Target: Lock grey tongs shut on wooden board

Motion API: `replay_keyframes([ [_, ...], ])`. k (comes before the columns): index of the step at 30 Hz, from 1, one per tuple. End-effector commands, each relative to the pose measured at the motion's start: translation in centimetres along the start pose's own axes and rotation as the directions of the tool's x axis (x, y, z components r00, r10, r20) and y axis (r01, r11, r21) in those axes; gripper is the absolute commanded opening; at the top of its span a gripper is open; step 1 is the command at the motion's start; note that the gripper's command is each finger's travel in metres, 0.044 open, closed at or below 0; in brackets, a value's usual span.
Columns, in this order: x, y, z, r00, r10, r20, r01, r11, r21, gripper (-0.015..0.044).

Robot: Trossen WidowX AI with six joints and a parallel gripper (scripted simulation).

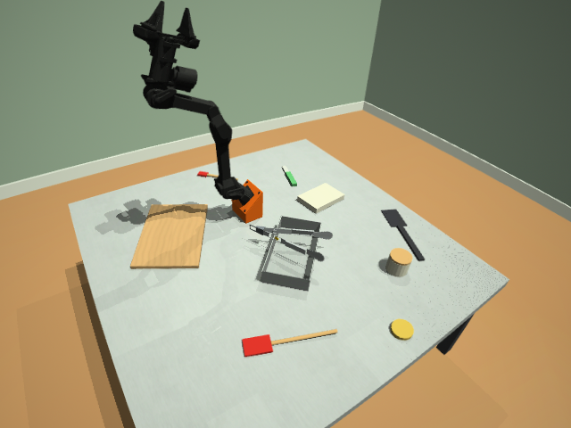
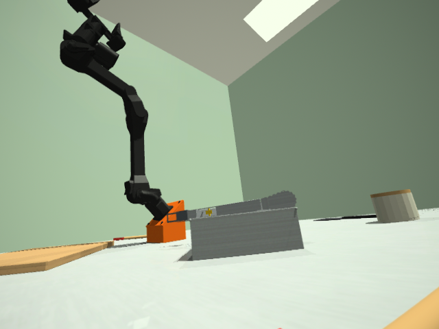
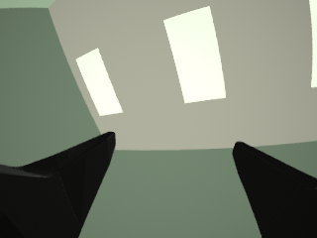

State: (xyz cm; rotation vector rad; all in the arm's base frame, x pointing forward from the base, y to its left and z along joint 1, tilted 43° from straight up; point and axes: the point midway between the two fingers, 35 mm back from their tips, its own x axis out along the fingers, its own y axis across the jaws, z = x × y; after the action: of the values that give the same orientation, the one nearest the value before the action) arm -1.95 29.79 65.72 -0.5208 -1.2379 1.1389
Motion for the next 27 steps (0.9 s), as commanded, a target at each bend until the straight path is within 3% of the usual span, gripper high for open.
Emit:
replay_keyframes([
  [1, 0.0, 0.0, 0.0, 1.000, 0.000, 0.000, 0.000, 1.000, 0.000, 0.0426],
  [12, -3.3, -4.8, 4.6, 0.972, -0.177, 0.156, 0.168, 0.983, 0.073, 0.0440],
  [20, -10.4, -12.0, 9.8, 0.832, -0.424, 0.359, 0.332, 0.898, 0.290, 0.0440],
  [27, -14.7, -15.5, 10.8, 0.728, -0.553, 0.405, 0.390, 0.820, 0.419, 0.0440],
])
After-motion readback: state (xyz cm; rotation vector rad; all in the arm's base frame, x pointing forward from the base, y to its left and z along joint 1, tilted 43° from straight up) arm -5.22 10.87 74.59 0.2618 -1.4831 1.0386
